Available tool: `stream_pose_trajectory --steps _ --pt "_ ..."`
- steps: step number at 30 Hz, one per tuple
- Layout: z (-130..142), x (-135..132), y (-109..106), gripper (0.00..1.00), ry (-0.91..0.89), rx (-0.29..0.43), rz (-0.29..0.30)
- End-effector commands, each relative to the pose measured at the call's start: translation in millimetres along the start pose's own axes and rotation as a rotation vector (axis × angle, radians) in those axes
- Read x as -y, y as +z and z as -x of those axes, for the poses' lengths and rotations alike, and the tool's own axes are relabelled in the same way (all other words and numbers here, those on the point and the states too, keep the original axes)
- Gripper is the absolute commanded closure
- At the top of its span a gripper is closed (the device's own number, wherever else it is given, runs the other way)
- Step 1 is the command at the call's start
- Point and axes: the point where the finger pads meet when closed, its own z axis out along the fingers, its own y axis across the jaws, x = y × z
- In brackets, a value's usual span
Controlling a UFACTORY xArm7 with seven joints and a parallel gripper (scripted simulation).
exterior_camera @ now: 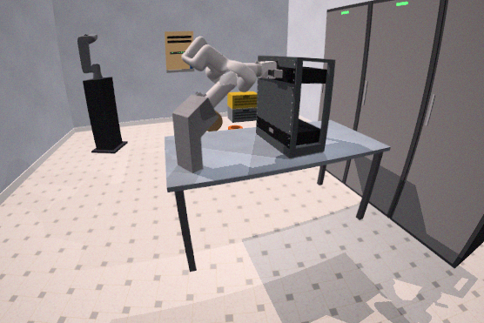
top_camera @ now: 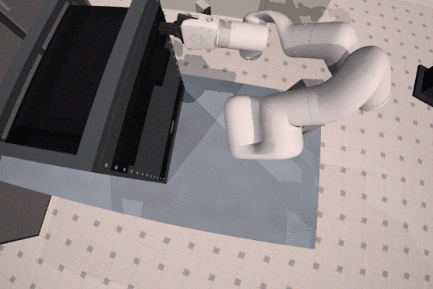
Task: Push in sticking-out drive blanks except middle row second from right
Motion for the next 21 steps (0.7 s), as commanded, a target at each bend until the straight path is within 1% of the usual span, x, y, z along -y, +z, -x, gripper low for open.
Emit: stream_pose_trajectory --steps 1,8,10,16,21 --pt "0.9 0.1 -12.3 1.00 -0.004 0.002 0.001" --pt "1.0 0.0 -51.5 1.00 -0.004 0.002 0.001" --pt "1.0 0.0 -51.5 1.00 -0.004 0.002 0.001" --pt "1.1 -0.1 -83.1 1.00 -0.004 0.002 0.001" --pt "1.1 -0.1 -93.0 1.00 -0.004 0.002 0.001"
